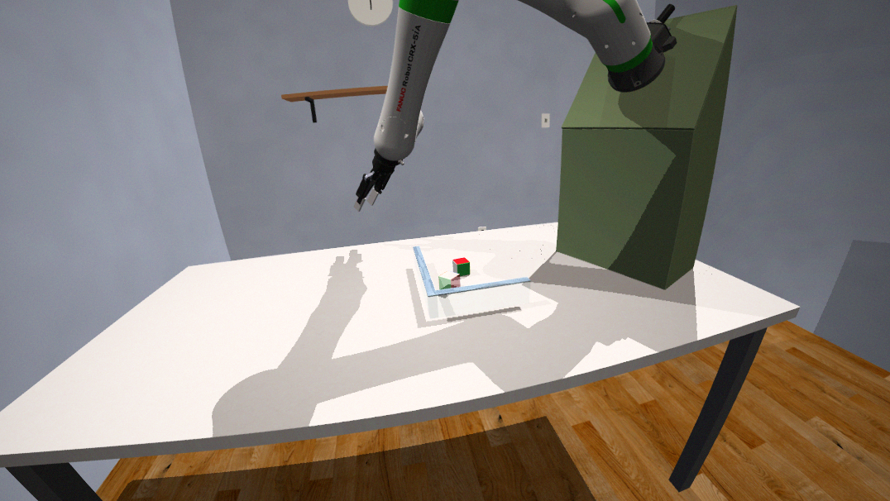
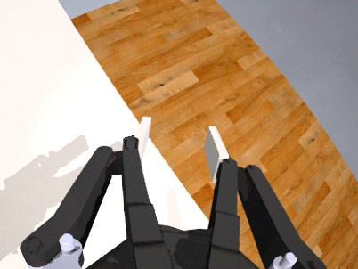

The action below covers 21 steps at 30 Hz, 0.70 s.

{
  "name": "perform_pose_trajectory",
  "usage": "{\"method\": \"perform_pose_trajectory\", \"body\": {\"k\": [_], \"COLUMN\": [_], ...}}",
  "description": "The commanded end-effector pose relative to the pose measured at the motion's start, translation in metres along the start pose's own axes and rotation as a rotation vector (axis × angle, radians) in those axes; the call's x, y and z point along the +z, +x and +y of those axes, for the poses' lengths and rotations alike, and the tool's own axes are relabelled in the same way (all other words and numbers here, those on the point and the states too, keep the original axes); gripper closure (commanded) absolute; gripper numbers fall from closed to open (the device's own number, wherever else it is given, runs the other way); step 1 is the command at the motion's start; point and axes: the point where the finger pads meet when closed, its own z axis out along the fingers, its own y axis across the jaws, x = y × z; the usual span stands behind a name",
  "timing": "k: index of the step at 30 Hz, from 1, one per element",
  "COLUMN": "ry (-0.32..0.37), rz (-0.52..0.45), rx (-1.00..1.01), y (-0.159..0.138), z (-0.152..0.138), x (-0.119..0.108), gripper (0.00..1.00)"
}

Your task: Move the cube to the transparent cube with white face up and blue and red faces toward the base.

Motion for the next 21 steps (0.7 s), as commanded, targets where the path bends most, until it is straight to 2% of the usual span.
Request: {"method": "perform_pose_trajectory", "body": {"k": [1,3,7,13,18,20,21], "ry": [-0.001,-0.001,-0.003,-0.011,-0.021,-0.021,-0.023], "rz": [-0.025,-0.025,-0.085,-0.212,-0.345,-0.345,-0.374], "rx": [-0.010,-0.010,-0.035,-0.092,-0.161,-0.161,-0.177], "y": [-0.009,-0.009,-0.030,-0.074,-0.118,-0.118,-0.128], "z": [-0.007,-0.007,-0.020,-0.048,-0.074,-0.074,-0.079], "x": [-0.001,-0.001,-0.003,-0.013,-0.032,-0.032,-0.037], "gripper": [0.59,0.59,0.59,0.59,0.59,0.59,0.59]}}
